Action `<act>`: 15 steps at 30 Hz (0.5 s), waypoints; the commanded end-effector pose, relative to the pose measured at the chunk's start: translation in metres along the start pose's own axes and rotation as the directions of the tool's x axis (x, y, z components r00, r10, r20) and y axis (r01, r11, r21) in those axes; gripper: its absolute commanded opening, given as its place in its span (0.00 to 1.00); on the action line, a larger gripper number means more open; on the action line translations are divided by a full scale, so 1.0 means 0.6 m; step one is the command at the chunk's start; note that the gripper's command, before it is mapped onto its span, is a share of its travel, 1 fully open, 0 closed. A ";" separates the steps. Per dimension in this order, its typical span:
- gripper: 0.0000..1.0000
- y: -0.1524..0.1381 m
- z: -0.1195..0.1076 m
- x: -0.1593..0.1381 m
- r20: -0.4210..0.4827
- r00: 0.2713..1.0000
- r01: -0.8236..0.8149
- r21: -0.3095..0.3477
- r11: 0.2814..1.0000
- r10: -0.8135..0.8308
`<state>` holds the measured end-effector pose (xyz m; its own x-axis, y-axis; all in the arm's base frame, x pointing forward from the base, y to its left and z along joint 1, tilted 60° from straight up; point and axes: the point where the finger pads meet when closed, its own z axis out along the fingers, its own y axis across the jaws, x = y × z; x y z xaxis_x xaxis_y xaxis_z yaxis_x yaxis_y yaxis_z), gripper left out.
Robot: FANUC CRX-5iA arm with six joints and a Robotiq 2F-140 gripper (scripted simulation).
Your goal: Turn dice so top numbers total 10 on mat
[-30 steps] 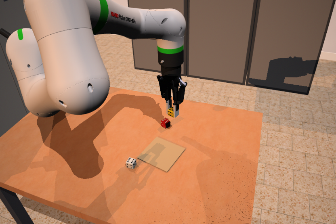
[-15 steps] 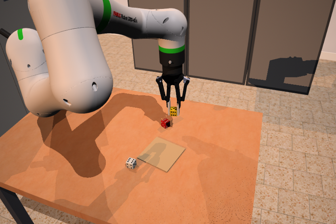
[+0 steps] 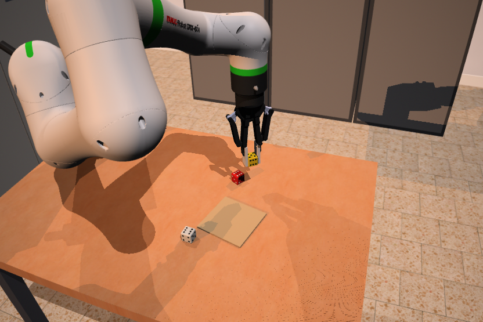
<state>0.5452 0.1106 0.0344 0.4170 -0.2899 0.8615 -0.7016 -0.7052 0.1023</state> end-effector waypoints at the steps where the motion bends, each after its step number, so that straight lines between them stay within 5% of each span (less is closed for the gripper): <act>1: 0.16 -0.004 0.000 -0.002 0.010 0.985 0.173 -0.006 0.985 -0.173; 6: 0.16 -0.006 0.001 -0.003 0.011 0.961 0.276 -0.005 0.961 -0.276; 15: 0.16 -0.013 0.002 -0.008 0.012 0.800 0.600 -0.001 0.800 -0.600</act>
<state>0.5487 0.1153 0.0298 0.7068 0.0934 0.7013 -0.4070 -0.7571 0.5110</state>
